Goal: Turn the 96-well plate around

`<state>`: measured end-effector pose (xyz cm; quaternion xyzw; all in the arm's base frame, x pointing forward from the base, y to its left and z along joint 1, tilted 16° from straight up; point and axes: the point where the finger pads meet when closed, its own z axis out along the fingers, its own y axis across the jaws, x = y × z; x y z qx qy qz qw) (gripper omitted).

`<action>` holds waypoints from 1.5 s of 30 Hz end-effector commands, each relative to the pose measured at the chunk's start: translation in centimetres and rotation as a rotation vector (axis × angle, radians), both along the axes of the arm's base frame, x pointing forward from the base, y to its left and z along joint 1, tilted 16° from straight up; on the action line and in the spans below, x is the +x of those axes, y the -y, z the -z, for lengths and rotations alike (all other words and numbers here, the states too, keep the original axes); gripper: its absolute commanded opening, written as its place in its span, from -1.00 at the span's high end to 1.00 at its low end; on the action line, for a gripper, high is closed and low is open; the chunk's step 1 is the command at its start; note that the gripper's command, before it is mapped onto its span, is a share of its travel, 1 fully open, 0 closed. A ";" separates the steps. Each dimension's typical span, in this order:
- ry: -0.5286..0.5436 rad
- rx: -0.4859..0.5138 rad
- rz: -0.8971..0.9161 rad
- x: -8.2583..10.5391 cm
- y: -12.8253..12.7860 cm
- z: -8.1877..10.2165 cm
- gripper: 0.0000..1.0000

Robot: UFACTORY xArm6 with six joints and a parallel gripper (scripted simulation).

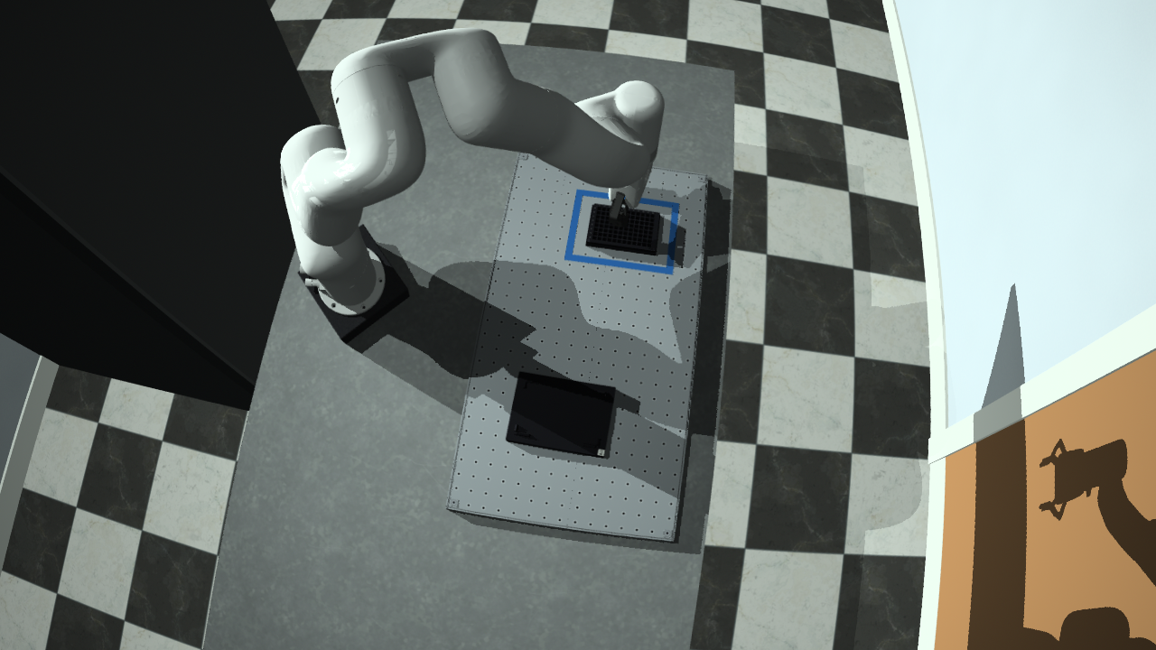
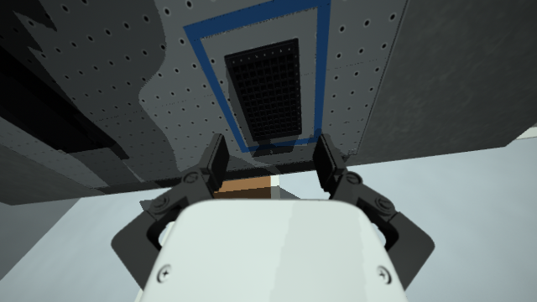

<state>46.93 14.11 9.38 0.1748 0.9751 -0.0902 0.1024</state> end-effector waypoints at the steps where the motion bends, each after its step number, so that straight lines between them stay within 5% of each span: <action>1: 0.045 0.024 0.160 0.1 -0.1 -0.2 -1.00; 45: 0.302 0.233 1.318 0.1 -0.1 -0.2 -1.00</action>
